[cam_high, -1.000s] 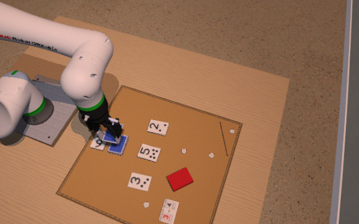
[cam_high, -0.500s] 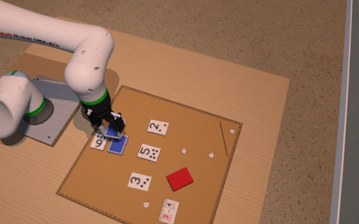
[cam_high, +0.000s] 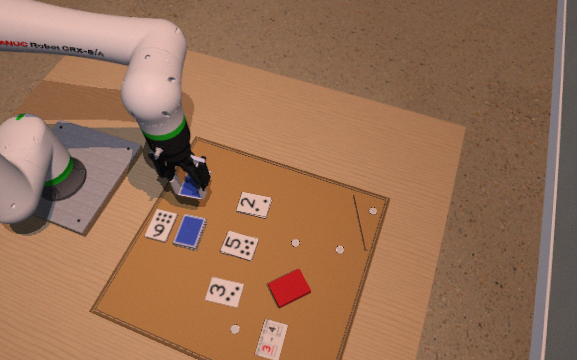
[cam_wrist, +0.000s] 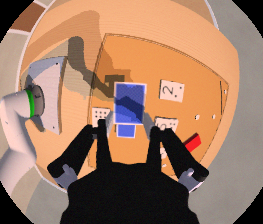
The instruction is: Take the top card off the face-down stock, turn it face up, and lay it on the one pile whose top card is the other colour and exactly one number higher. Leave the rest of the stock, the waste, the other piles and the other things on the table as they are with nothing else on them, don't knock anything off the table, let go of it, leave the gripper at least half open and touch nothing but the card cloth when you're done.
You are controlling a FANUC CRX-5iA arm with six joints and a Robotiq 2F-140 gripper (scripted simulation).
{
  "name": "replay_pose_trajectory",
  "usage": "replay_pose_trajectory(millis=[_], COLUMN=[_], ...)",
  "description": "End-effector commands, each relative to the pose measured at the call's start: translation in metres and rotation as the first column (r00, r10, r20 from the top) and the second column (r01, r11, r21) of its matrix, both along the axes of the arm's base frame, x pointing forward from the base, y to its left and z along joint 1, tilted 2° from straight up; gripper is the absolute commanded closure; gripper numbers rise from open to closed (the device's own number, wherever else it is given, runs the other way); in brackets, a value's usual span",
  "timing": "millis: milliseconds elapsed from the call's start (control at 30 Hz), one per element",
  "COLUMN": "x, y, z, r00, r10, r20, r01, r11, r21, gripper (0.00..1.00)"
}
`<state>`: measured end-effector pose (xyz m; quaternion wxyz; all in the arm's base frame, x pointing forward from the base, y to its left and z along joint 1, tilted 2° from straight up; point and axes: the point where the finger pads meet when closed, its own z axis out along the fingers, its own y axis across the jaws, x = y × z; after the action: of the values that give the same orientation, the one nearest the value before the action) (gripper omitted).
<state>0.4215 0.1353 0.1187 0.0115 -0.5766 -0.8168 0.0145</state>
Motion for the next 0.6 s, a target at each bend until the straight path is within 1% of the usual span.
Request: replay_pose_trajectory(millis=[0,367,567], x=[-0.0009,-0.002,-0.0022], y=[0.0036,0.007,0.0069], z=[0.0003,-0.0006,-0.0082], r00=[1.0,1.0,1.0], r10=[0.0,0.0,0.0], r20=[0.0,0.0,0.0], r01=[0.0,0.0,0.0], r11=[1.0,1.0,1.0], r21=[0.0,0.0,0.0], gripper=[0.59,0.59,0.59])
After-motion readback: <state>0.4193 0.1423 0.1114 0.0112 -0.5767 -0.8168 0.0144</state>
